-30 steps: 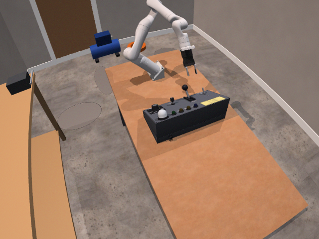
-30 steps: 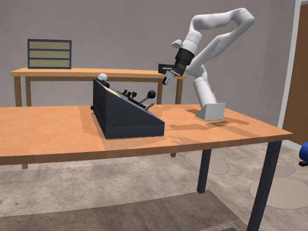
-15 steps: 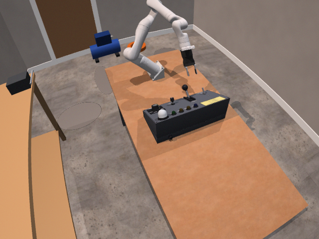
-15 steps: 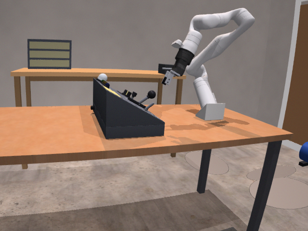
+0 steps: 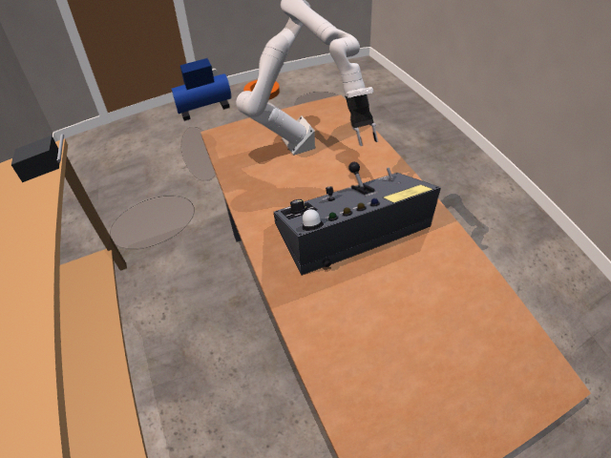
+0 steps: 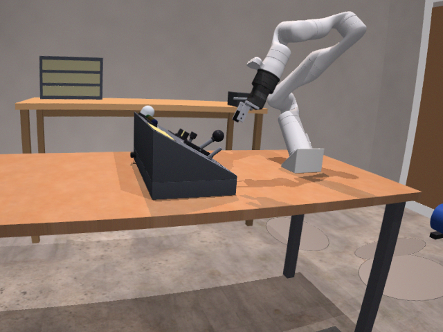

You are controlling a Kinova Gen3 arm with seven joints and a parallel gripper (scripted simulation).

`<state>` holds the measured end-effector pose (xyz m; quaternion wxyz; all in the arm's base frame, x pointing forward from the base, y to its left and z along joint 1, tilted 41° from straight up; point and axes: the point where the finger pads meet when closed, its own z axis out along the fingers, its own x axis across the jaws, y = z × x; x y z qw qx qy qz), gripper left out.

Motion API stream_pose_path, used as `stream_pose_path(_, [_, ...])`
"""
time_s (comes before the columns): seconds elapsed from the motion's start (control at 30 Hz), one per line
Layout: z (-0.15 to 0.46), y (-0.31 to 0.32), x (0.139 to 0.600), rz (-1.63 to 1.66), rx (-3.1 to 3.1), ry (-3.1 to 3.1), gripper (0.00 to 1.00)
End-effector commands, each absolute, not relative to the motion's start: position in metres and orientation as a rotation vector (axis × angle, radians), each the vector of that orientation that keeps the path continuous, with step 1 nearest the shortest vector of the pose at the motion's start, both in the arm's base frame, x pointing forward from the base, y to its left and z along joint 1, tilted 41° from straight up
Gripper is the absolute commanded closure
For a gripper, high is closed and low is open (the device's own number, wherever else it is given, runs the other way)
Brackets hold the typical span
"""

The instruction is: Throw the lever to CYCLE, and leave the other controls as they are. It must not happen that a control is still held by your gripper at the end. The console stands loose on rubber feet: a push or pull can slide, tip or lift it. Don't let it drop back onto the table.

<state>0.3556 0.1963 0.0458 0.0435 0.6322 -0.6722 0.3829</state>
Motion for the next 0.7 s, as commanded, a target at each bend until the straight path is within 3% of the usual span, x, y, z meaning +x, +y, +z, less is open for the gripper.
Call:
stream_pose_path(0.0, [0.0466,0.1965,0.3556,1.175,1.927,-2.072,0.00])
stream_pose_path(0.67, [0.0534,0.1946,0.3588,1.182,1.942,-2.056,0.00])
